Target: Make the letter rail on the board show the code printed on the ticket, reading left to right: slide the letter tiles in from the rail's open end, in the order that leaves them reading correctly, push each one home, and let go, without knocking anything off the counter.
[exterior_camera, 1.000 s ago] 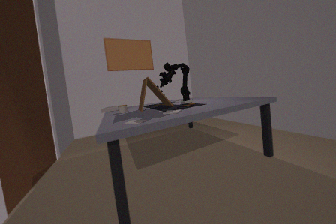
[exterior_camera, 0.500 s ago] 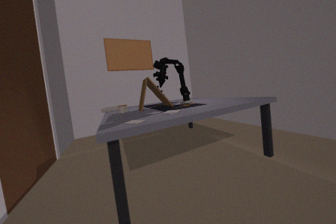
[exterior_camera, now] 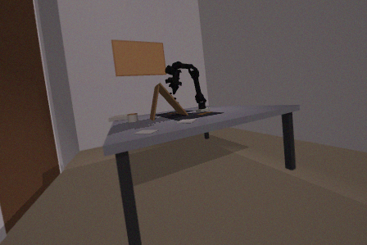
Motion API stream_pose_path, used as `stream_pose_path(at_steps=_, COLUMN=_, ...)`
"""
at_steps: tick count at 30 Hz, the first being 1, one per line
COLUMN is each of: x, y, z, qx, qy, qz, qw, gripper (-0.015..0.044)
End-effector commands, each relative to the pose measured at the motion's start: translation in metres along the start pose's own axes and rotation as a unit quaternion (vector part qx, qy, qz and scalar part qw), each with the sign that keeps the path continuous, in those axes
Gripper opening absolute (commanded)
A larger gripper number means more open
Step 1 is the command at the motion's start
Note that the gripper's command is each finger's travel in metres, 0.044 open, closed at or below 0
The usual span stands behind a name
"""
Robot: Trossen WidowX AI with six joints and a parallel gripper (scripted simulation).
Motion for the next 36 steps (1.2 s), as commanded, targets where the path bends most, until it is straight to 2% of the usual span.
stream_pose_path(at_steps=1, x=0.002, y=0.003, z=0.000, qx=0.003, qy=0.000, qz=-0.001, qw=1.000, gripper=0.0000)
stream_pose_path(at_steps=36, x=0.017, y=0.012, z=0.001, qx=0.003, qy=0.000, qz=-0.001, qw=1.000, gripper=0.0000)
Point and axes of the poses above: the point midway between the two fingers, 35 mm back from their tips, its own y axis out along the fingers, its own z axis across the jaws, x = y × z, the point moved 10 cm from there along -y, back along the fingers, and after that the axes turned 8 degrees about -y, right-handed, at the moved point
